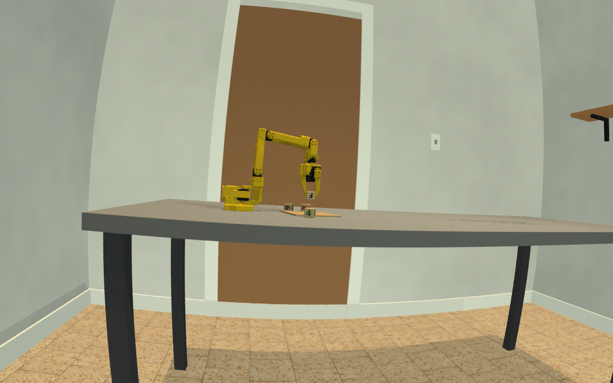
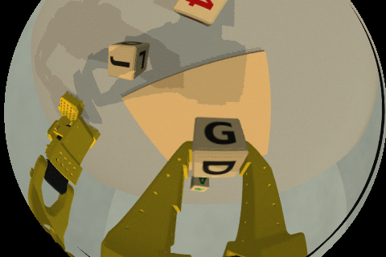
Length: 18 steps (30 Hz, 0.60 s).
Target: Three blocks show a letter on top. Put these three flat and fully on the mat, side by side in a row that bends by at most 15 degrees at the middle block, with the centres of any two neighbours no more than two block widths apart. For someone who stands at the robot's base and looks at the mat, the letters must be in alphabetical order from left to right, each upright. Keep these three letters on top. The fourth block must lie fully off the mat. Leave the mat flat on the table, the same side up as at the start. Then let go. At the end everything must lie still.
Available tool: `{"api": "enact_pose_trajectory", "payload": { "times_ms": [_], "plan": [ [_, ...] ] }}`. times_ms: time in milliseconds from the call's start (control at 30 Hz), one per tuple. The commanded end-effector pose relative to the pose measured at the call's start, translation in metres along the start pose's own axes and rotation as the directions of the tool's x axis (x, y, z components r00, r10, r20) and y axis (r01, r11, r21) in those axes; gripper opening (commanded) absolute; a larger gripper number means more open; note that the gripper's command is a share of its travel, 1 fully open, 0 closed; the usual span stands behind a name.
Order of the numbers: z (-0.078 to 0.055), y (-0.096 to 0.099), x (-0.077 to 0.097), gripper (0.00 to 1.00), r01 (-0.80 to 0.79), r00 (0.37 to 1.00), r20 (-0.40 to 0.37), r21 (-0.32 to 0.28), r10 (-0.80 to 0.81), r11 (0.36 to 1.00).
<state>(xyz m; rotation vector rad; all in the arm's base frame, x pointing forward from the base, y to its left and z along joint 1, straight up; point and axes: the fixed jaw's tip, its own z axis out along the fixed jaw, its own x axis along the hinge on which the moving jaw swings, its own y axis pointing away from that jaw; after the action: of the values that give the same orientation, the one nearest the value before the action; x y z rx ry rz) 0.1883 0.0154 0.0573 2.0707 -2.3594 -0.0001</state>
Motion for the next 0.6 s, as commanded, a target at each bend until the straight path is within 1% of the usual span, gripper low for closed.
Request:
{"api": "enact_pose_trajectory", "payload": {
  "times_ms": [0,567],
  "plan": [
    [-0.0073,-0.0071,-0.0007,0.0,0.0,1.0,0.014,0.062,-0.001,0.998],
    [-0.0012,-0.0067,-0.0007,0.0,0.0,1.0,0.014,0.062,-0.001,0.998]
  ]
}}
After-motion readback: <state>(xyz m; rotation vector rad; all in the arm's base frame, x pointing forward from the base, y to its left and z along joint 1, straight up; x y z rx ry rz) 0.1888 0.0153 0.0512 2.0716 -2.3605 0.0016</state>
